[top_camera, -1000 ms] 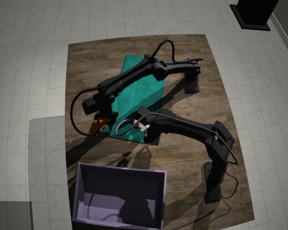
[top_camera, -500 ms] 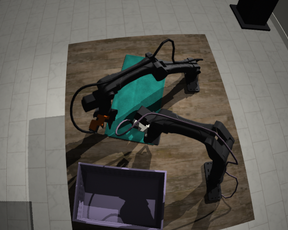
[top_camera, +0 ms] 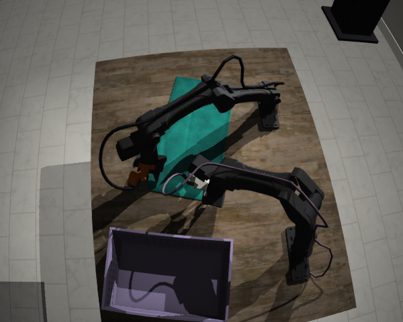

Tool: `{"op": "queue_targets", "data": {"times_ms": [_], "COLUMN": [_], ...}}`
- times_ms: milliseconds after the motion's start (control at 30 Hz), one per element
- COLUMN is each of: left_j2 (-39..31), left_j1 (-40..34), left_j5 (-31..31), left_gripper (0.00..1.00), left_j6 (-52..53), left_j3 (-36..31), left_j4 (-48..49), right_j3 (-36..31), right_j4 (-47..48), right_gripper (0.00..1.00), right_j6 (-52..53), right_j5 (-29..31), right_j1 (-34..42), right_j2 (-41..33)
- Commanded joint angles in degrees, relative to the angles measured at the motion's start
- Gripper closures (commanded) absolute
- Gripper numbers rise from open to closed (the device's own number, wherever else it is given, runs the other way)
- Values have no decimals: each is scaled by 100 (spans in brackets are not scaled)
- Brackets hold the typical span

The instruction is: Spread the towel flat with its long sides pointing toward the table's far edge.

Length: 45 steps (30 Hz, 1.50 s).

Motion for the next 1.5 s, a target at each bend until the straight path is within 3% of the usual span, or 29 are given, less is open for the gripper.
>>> {"op": "queue_targets", "data": {"times_ms": [0,800,833,900,933,1000,1033,1167,1200,1267,1300,1467], "left_j2": [97,184,184,185,207,208,235,238,262,266,281,283], "left_j1": [-21,-116,-116,-117,-152,-152,-191,-127,-227,-227,-245,-236], "left_j5": [-23,34,34,-64,-68,-69,-72,-76,-79,-45,-51,-5], "left_gripper": [66,66,73,73,81,81,89,89,98,98,99,100], "left_j6": [17,-75,-75,-71,-125,-126,-165,-162,-200,-200,-218,-196], "left_j3": [-43,-254,-254,-254,-199,-199,17,-215,78,5,103,-28], "left_j4": [322,572,572,574,593,594,589,576,556,552,518,498], "right_j3": [-187,-730,-730,-730,-730,-732,-727,-786,-805,-835,-884,-928], "right_j4": [398,848,848,848,848,850,785,815,655,695,641,610], "right_gripper": [66,66,66,66,76,76,85,85,95,95,100,100], "right_j6": [-78,66,66,66,66,63,72,67,97,94,99,90], "right_j5": [-98,-44,-44,-44,-44,-11,85,88,151,154,200,218], "right_j1": [-85,98,98,98,98,98,118,102,150,150,167,170], "right_j2": [-189,-107,-107,-107,-107,-108,-320,-148,-371,-208,-421,-350]}}
